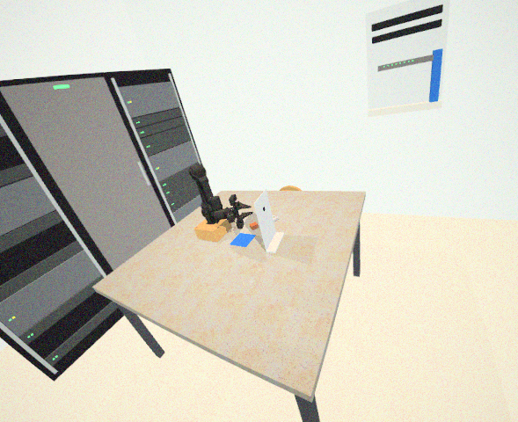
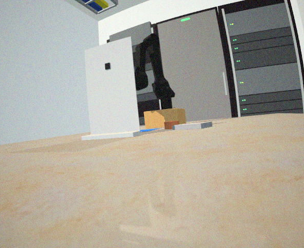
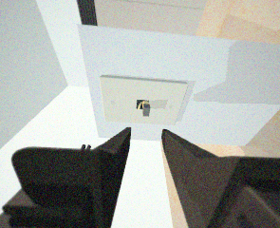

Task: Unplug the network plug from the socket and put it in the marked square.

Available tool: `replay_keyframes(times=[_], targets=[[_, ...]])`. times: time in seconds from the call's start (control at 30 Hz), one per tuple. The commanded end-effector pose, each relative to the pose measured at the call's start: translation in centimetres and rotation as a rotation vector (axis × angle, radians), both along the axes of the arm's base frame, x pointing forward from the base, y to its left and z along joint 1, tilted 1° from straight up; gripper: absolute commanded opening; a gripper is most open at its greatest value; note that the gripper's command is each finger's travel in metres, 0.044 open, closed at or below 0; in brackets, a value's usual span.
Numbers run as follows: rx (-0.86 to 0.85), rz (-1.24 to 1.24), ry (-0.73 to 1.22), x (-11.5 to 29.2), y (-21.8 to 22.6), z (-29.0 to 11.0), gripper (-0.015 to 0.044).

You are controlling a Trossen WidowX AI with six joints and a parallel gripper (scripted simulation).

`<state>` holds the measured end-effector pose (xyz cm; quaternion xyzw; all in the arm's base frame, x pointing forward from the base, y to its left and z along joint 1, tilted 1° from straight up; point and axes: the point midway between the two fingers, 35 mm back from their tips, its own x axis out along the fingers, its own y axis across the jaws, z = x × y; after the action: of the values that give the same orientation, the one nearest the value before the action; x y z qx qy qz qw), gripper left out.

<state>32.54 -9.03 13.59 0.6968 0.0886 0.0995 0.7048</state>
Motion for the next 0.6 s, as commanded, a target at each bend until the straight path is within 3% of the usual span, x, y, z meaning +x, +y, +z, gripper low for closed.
replay_keyframes(times=[0.0,0.57], targets=[[-0.004,-0.002,-0.002,0.7,-0.1,0.1,0.0156],[0.003,-0.002,-0.002,3.4,-0.1,0.2,0.0156]])
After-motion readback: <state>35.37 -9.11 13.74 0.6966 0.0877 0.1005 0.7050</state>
